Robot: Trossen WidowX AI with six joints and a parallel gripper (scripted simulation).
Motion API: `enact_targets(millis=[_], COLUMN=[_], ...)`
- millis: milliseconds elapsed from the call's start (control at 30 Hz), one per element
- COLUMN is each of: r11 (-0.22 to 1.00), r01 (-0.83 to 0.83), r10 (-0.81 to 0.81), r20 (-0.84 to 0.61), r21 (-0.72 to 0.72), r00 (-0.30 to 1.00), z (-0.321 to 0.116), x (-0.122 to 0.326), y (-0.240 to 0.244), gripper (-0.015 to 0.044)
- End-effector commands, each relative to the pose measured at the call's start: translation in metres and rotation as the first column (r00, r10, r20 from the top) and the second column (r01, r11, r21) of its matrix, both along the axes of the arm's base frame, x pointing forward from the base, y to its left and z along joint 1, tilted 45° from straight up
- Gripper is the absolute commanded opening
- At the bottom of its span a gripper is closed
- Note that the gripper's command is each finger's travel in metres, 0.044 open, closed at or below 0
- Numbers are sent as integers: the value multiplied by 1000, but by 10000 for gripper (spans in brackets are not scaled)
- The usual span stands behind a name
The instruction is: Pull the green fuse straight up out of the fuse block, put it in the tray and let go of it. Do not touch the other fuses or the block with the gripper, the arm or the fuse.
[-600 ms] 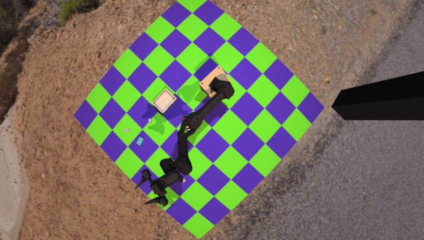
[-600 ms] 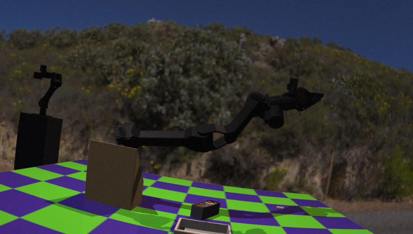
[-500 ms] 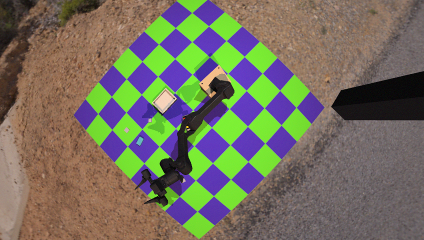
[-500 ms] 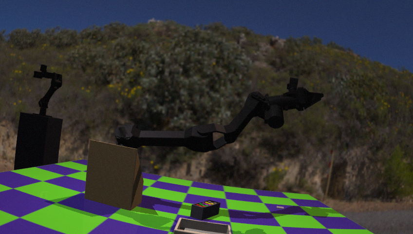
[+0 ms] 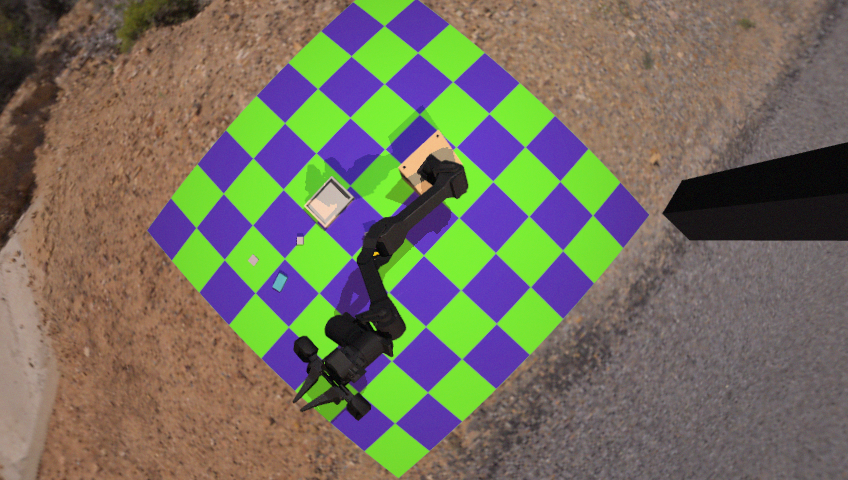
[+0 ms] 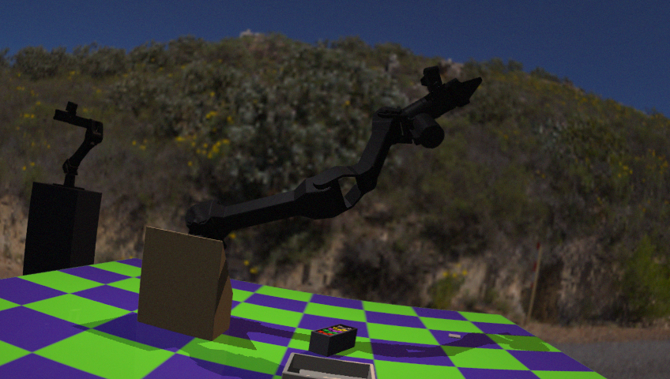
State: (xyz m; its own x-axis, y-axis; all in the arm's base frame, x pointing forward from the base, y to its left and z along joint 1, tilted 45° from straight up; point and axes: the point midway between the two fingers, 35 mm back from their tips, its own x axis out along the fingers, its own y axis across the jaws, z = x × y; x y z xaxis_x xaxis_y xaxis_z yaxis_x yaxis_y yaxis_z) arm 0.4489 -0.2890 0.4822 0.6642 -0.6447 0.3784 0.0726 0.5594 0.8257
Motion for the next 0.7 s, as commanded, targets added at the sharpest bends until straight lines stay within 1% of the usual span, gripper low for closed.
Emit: enact_targets(millis=[0,167,367,533,667], r11=[999,992,979,950,930], r01=[53,113,187,255,304], r10=[-51,-90,-120,-101,-87], r20=[165,340,501,601,680], r21=[-10,-51,-85,-177,-206], r00=[985,936,857,793,728], z=[43,95,135,173,191], x=[-54,-118,-188,-243,-286], y=[-17,-12,-10,18,31], gripper=[67,67,67,67,67])
